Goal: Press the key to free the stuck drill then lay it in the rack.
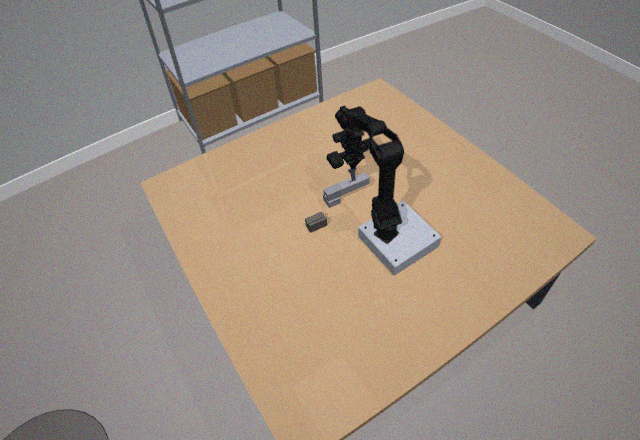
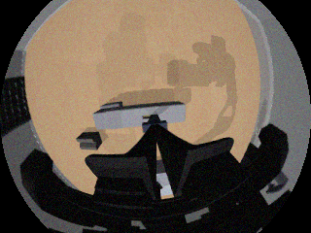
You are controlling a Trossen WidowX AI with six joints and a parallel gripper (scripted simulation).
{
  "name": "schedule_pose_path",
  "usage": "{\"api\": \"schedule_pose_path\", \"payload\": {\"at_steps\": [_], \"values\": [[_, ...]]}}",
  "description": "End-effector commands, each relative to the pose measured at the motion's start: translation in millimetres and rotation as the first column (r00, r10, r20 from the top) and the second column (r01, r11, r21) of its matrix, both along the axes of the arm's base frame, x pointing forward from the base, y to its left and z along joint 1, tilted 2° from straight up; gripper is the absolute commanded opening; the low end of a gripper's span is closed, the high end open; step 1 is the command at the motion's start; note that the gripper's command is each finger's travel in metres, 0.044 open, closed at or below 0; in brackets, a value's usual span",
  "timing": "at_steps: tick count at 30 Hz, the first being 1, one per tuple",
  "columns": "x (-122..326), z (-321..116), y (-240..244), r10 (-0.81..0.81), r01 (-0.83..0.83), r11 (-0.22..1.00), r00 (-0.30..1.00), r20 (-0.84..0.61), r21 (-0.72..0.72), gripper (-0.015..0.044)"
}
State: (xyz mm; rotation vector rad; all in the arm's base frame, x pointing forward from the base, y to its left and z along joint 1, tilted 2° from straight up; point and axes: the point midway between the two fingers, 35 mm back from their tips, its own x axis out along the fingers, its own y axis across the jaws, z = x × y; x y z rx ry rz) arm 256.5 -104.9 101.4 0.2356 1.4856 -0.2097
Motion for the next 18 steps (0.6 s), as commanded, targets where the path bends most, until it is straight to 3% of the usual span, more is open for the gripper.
{"api": "schedule_pose_path", "payload": {"at_steps": [1,18], "values": [[-6.4,-20.6,1.4,0.002,-0.001,1.0,0.998,-0.055,0.018,0.0],[-6.7,-29.0,1.4,0.002,-0.001,1.0,0.998,-0.056,0.018,0.0]]}}
